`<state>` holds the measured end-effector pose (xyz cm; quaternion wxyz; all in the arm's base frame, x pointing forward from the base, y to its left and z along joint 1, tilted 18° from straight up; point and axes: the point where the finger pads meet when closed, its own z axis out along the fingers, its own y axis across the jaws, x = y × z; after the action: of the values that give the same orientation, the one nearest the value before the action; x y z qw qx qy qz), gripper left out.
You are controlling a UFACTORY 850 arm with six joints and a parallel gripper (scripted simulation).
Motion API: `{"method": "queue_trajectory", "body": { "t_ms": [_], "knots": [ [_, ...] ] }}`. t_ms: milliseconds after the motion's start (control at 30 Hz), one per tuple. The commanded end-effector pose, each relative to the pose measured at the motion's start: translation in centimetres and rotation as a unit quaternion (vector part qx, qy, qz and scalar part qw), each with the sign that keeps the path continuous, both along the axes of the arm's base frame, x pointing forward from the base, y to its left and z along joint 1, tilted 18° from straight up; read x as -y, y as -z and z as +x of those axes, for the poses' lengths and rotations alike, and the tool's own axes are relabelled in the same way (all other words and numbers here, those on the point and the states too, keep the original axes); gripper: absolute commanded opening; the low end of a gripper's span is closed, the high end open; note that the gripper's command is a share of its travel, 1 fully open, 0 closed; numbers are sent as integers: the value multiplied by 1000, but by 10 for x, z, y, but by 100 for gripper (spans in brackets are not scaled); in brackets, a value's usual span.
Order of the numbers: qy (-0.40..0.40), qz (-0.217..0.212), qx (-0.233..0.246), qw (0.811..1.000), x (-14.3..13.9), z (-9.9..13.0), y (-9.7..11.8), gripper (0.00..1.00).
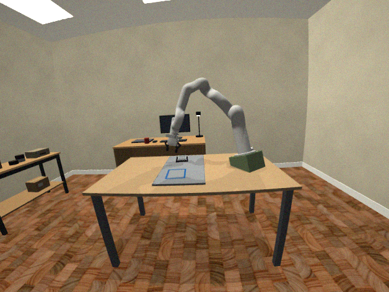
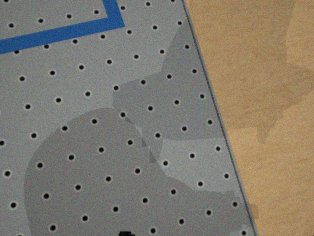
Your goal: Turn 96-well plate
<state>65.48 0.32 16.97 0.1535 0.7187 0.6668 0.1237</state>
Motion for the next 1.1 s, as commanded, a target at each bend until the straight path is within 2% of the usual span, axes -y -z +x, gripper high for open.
{"method": "queue_trajectory", "body": {
  "t_ms": [0,167,333,500,633,867,1067],
  "knots": [
    [-33,-36,-25,998,15,-9,-1,100],
    [-39,-42,-30,998,28,-17,0,100],
    [-84,-89,-69,990,49,-31,-1,100],
    [-84,-89,-69,990,69,-43,-1,100],
    [-123,-128,-105,979,86,-55,-3,100],
    [-128,-133,-110,977,105,-67,-4,100],
    [-128,-133,-110,977,105,-67,-4,100]
  ]
}}
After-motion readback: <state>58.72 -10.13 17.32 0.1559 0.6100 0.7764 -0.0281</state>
